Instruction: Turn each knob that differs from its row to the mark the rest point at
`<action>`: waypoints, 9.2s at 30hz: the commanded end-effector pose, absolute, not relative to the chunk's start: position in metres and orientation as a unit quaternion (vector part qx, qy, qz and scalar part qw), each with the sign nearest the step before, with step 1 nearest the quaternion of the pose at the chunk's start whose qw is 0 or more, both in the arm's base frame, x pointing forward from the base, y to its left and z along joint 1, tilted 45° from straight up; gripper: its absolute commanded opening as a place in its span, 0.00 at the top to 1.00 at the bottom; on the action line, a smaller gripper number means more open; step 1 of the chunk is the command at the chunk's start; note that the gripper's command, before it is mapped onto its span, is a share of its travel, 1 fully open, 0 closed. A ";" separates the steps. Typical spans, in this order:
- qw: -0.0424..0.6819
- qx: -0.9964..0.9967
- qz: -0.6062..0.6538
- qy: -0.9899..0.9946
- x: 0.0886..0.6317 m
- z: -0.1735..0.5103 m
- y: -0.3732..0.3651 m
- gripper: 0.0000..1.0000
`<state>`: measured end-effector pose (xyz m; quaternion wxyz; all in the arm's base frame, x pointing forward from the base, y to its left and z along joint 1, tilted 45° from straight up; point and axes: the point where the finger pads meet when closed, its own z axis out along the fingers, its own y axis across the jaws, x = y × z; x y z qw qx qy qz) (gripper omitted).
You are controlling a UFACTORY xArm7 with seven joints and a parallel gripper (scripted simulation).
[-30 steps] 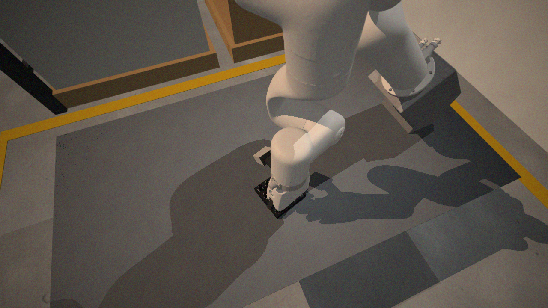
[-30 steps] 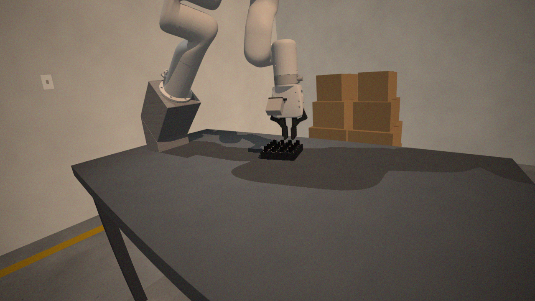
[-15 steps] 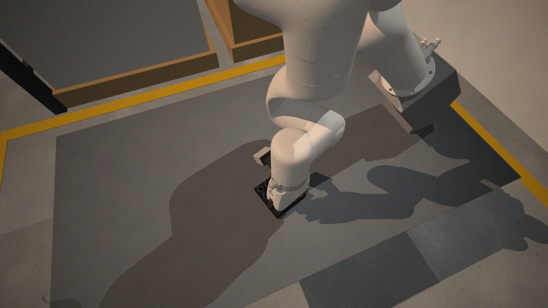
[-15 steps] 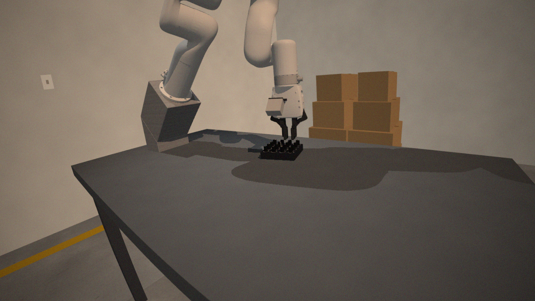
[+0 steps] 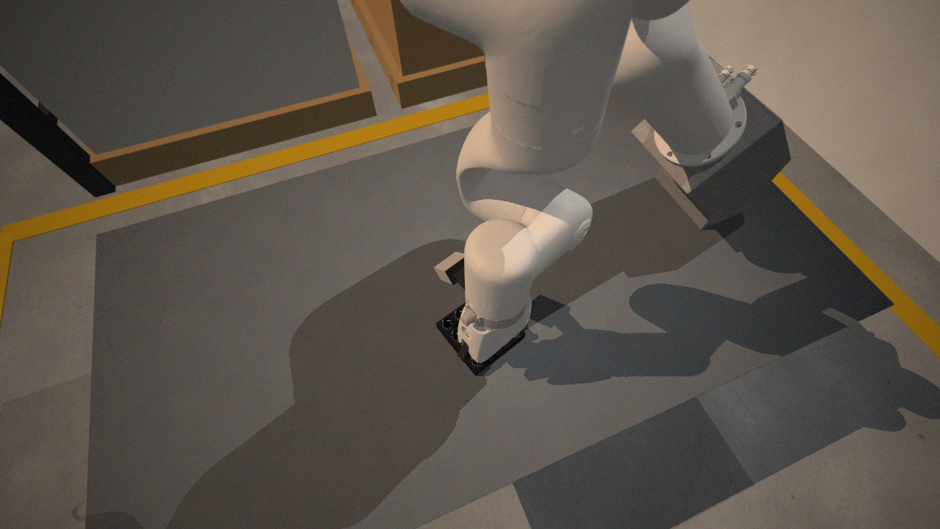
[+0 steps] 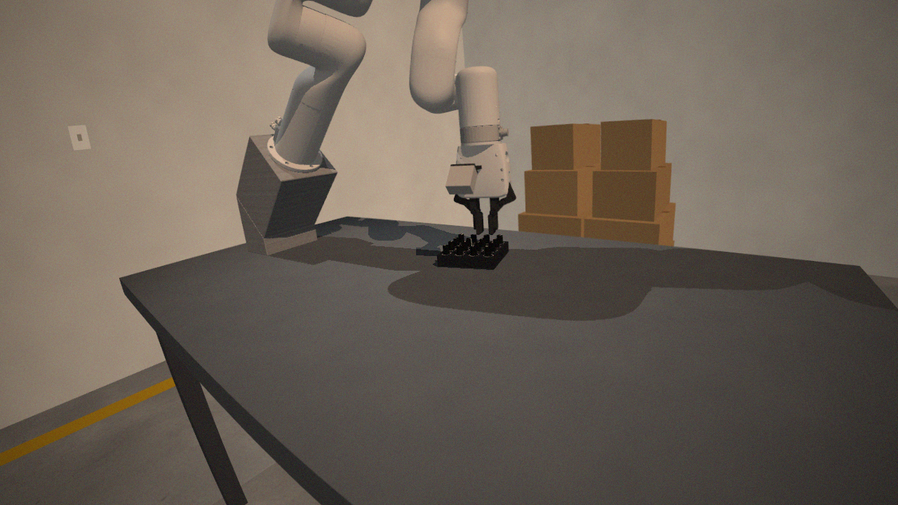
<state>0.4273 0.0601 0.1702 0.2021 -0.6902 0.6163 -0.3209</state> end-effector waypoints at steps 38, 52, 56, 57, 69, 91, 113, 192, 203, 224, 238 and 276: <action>0.203 -0.690 -0.321 0.616 0.436 0.162 0.059 0.81; 0.203 -0.690 -0.321 0.616 0.436 0.162 0.059 0.81; 0.203 -0.690 -0.321 0.616 0.436 0.162 0.059 0.81; 0.203 -0.690 -0.321 0.616 0.436 0.162 0.059 0.81; 0.203 -0.690 -0.321 0.616 0.436 0.162 0.059 0.81; 0.203 -0.690 -0.321 0.616 0.436 0.162 0.059 0.92; 0.203 -0.690 -0.321 0.616 0.436 0.162 0.059 0.92; 0.353 -0.198 -0.141 0.904 0.436 0.162 0.059 0.92; 0.364 -0.114 -0.109 0.918 0.436 0.162 0.059 0.92; 0.373 -0.020 -0.071 0.925 0.436 0.162 0.059 0.92; 0.374 -0.012 -0.068 0.925 0.436 0.162 0.059 0.92; 0.374 -0.012 -0.068 0.925 0.432 0.166 0.060 0.81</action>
